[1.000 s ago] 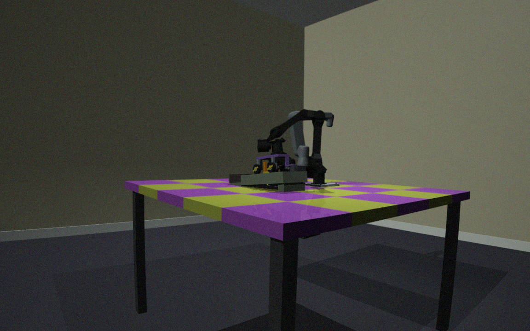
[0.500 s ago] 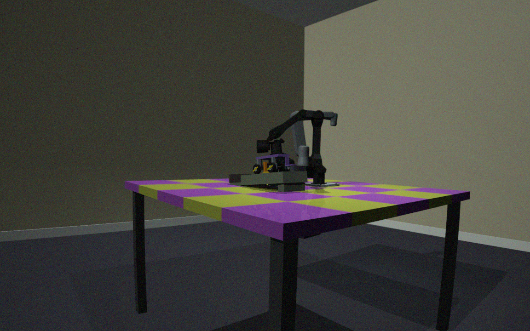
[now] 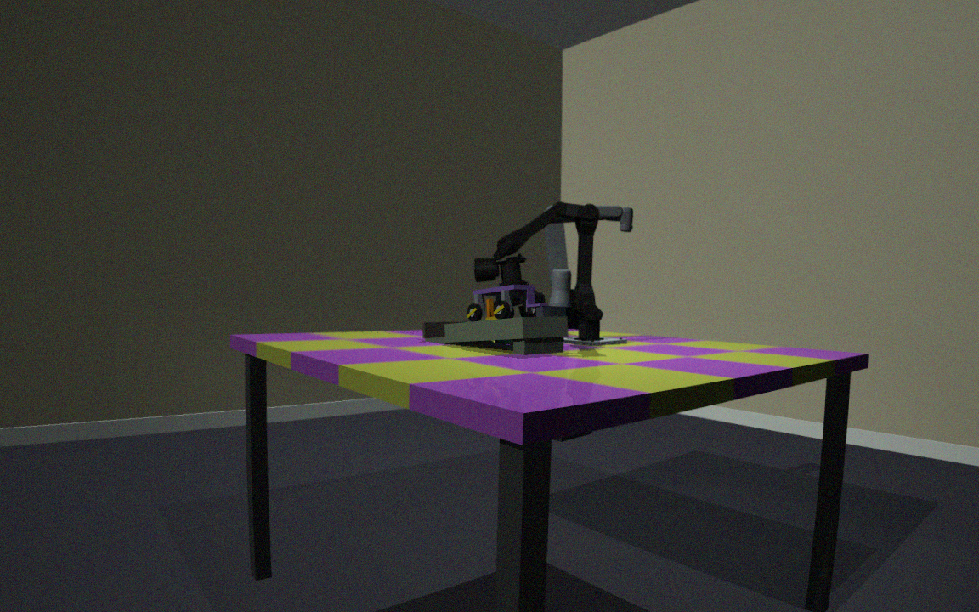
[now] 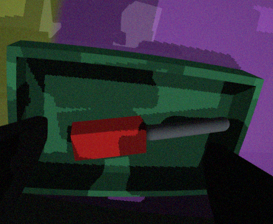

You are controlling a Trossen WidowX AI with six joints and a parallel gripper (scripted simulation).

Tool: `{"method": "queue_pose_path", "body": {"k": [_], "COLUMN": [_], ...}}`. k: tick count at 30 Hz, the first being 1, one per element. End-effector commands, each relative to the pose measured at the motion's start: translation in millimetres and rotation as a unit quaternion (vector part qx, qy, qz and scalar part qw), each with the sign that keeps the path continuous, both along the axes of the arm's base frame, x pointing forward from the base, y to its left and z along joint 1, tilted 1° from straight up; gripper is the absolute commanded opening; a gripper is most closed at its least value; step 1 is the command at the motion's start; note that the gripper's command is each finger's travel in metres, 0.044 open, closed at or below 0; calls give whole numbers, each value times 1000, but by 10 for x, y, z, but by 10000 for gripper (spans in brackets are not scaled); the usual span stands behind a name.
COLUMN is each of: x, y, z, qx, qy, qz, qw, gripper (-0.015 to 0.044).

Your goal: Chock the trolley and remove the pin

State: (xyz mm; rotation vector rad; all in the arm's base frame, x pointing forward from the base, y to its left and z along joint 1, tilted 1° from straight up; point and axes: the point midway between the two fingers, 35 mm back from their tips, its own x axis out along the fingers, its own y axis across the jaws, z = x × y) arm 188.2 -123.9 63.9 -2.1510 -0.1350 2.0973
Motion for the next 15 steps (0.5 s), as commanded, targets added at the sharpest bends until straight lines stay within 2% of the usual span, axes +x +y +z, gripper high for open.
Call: {"method": "queue_pose_path", "body": {"k": [1,3,7,15], "x": [8,-5,-6,-11], "y": [-7,4,4,8], "z": [164,223,309,546], "qx": [-6,-6,-6,-6], "qy": [-7,-7,-7,-7], "qz": [2,2,2,2], "qw": [1000,1000,1000,1000], "gripper": [340,340,440,440]}}
